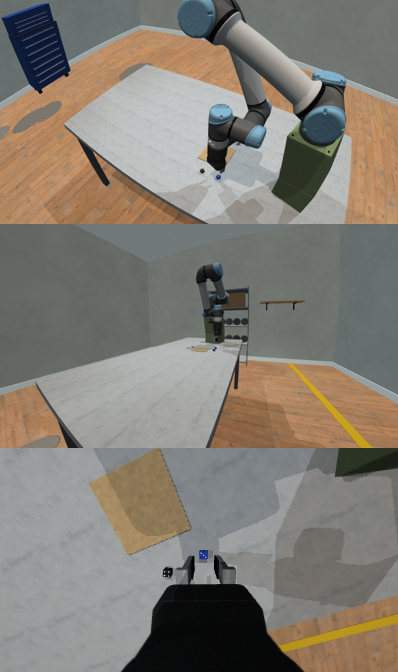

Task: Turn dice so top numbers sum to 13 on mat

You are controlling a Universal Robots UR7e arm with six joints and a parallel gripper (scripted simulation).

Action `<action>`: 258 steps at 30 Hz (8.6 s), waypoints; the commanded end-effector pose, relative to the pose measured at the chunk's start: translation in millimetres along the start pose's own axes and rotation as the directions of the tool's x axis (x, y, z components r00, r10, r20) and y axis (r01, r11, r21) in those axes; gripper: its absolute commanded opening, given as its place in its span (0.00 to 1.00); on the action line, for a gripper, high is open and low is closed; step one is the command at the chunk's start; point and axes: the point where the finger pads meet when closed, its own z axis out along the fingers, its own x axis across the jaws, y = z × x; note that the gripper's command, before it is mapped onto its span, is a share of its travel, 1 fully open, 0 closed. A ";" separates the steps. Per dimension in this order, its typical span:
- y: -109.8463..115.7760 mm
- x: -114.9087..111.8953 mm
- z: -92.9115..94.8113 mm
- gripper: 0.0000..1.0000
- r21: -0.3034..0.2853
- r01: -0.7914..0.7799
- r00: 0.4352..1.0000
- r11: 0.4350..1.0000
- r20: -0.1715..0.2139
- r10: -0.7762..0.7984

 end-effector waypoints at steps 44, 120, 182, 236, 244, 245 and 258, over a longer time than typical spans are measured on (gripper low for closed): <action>-0.7 -0.4 47.5 0.64 0.000 0.000 1.000 1.000 0.001 0.000; -0.7 -0.4 69.5 0.64 0.000 0.000 1.000 1.000 0.001 0.000; -0.7 -0.4 69.5 0.34 0.000 0.000 1.000 1.000 0.001 0.000; -0.8 -0.3 -30.5 0.34 0.000 0.000 1.000 1.000 0.001 0.000; -4.6 -3.6 -30.5 0.34 0.000 0.013 1.000 1.000 0.001 -0.013; -7.0 -5.6 -30.6 0.34 0.000 0.021 1.000 1.000 0.000 -0.021; -68.8 -48.5 -32.6 0.34 -0.001 0.218 0.976 0.976 -0.001 -0.218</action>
